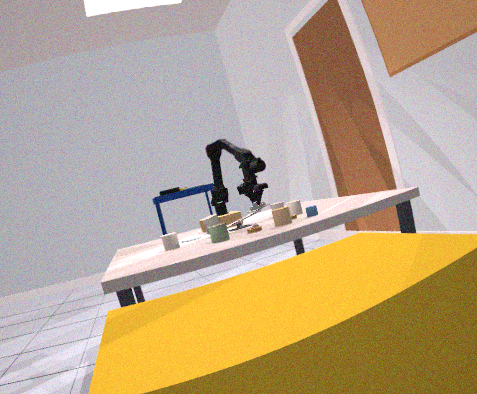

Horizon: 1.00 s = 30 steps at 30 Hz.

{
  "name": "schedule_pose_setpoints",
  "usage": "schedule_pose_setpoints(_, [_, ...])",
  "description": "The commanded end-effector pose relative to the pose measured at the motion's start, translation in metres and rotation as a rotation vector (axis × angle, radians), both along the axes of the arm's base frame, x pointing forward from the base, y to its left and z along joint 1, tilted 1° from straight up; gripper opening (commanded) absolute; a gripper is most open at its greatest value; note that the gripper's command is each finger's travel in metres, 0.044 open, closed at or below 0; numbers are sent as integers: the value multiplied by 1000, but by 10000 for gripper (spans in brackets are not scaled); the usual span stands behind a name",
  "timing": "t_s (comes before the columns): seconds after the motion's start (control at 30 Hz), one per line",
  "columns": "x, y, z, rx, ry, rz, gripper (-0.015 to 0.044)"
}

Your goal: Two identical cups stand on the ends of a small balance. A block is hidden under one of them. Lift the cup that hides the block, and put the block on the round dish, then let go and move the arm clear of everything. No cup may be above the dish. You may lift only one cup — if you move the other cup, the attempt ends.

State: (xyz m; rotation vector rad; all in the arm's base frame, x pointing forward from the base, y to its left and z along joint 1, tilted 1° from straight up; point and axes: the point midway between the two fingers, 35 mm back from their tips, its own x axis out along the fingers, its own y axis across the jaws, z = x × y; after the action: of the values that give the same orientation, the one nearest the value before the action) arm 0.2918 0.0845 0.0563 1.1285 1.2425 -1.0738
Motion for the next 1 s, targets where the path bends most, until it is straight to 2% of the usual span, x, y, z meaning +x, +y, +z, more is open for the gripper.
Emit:
schedule_pose_setpoints(0.0, [0, 0, -1, -2, -1, 4, 62])
schedule_pose_setpoints(0.1, [1, 0, 8, -2, -1, 4, 0])
schedule_pose_setpoints(0.6, [-3, 0, 91, -2, -1, 4, 0])
schedule_pose_setpoints(0.97, [4, -22, 89, -1, -3, -3, 0])
